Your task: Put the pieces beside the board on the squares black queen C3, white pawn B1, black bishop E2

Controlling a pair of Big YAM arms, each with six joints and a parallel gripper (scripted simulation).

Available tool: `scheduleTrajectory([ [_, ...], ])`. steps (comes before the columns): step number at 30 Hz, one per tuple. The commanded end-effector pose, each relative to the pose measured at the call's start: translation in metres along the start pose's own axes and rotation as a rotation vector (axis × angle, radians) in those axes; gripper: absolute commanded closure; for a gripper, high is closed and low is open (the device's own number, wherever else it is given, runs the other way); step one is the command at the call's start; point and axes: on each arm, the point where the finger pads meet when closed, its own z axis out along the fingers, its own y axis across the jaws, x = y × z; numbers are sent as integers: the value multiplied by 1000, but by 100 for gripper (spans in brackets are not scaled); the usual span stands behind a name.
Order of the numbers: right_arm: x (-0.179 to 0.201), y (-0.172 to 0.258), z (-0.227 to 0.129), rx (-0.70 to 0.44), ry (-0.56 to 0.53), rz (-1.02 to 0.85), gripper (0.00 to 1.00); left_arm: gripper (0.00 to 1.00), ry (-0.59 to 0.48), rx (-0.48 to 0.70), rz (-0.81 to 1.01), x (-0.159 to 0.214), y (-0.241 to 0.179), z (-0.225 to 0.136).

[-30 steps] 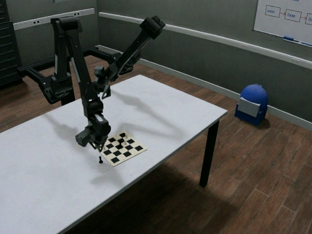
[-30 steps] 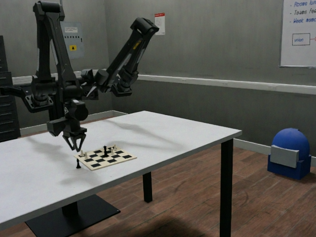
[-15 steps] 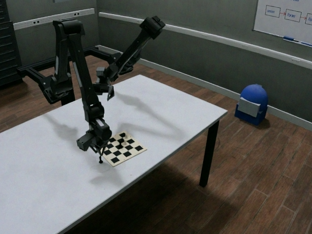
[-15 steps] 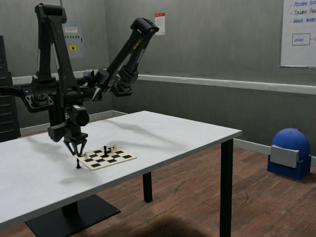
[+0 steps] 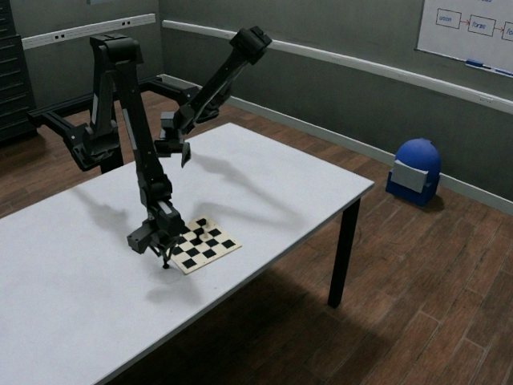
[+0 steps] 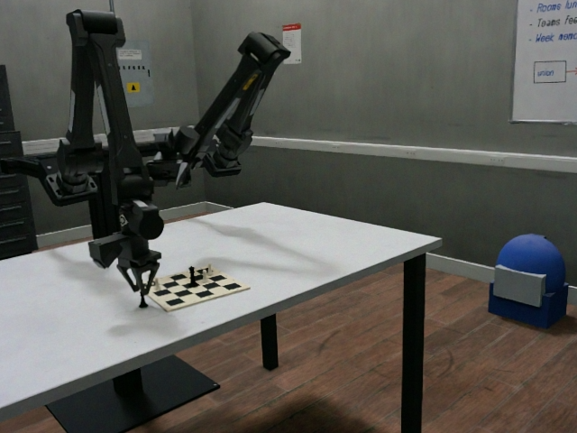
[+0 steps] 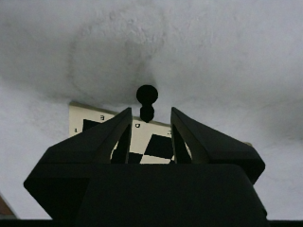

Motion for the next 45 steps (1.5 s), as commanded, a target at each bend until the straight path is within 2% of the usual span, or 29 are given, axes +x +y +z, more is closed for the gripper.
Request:
scheduleTrajectory([
  [1, -4, 23, 5, -36, -11, 1, 65, 0, 20, 5, -13, 7, -5, 1],
  [11, -5, 20, 18, -31, -11, 4, 69, 0, 20, -2, -18, 6, -4, 1],
  [12, -5, 20, 18, -31, -11, 4, 77, 0, 20, -2, -18, 6, -4, 1],
  [16, -3, 15, 16, -28, -10, 4, 88, 0, 20, -2, -15, 6, -4, 1],
  [19, -4, 17, 13, -37, -13, 3, 88, 0, 20, -2, -15, 6, -4, 1],
  [23, -3, 16, 13, -36, -12, 3, 99, 0, 20, -2, -15, 6, -4, 1],
  [33, -6, 7, -40, -28, -14, -1, 97, 0, 20, -2, -15, 6, -4, 1],
  [35, -6, 7, -40, -28, -14, -1, 97, 0, 20, -2, -15, 6, -4, 1],
  [41, -8, 17, -95, -52, -21, -5, 97, 0, 20, -2, -15, 6, -4, 1],
  [45, 0, 21, -97, -51, -8, 15, 97, 0, 25, -11, -7, 7, 1, 4],
])
